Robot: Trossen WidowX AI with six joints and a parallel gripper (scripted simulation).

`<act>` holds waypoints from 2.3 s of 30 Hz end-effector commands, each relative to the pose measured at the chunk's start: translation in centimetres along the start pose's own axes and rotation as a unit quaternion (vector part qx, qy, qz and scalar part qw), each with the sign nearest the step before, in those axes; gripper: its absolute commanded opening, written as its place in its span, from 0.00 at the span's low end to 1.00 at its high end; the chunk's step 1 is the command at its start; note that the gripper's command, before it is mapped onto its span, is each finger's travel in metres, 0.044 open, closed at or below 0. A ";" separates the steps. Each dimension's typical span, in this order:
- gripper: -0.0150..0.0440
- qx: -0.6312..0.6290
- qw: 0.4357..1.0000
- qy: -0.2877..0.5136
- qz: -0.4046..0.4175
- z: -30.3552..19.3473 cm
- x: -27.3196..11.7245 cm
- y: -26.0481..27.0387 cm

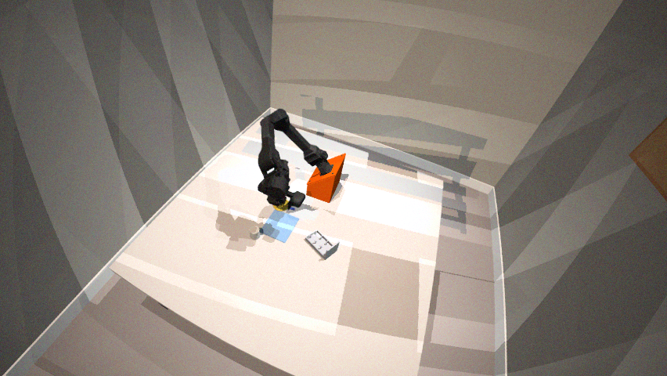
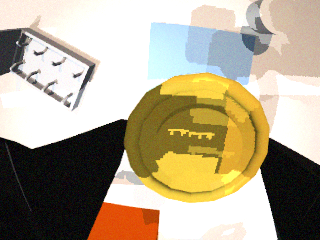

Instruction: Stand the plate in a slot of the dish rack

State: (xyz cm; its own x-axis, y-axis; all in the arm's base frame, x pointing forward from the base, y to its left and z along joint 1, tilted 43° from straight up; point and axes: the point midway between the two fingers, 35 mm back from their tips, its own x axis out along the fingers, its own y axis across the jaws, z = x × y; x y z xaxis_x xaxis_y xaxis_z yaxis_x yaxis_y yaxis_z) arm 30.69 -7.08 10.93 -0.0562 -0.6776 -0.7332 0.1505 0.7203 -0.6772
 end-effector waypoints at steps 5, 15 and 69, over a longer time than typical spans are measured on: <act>0.25 0.025 1.000 0.002 0.001 -0.4 -1.3 1.5; 0.25 0.188 0.982 0.004 0.003 -4.4 -1.3 10.0; 0.25 -0.144 0.924 0.071 0.346 -6.3 8.5 14.1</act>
State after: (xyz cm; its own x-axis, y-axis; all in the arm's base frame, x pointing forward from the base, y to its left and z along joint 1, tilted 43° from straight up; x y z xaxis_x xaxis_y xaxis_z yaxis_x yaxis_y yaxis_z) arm 26.20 -1.50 -4.61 -0.1899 -0.0864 -0.9780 -0.0115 0.9962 -0.0858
